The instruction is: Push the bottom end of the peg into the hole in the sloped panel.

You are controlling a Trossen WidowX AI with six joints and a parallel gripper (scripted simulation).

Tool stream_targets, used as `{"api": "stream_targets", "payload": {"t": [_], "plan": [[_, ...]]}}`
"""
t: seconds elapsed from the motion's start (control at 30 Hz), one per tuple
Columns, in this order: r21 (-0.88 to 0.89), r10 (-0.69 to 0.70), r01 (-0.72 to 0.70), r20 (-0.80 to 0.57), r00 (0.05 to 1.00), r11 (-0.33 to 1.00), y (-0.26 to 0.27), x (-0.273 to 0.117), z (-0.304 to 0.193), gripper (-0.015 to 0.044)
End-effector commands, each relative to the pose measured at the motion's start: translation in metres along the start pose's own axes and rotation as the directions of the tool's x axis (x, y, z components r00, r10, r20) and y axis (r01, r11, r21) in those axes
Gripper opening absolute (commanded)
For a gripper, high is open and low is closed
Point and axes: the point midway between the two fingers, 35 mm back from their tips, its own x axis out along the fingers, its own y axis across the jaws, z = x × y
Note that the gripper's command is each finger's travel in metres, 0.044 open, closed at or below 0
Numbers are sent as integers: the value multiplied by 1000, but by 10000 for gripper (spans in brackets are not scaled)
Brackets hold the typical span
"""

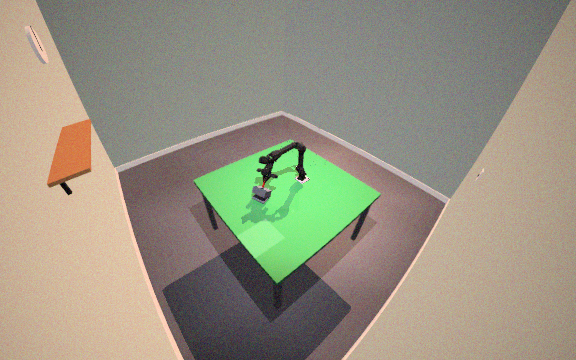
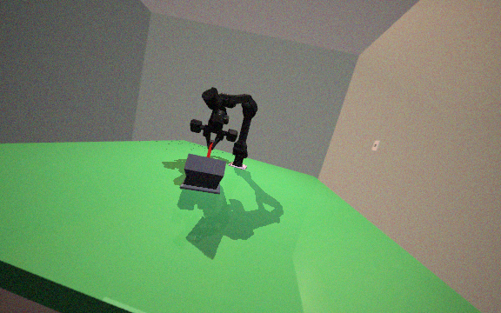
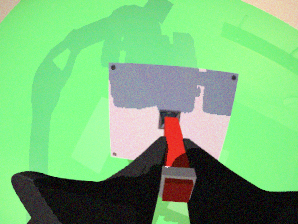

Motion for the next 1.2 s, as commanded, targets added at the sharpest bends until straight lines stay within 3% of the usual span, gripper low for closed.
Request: {"api": "stream_targets", "payload": {"t": [0.0,1.17], "plan": [[-1,6,-6,-5,1000,1000,2,2,-3,0],[-1,6,-6,-4,1000,1000,1,11,-2,0]]}}
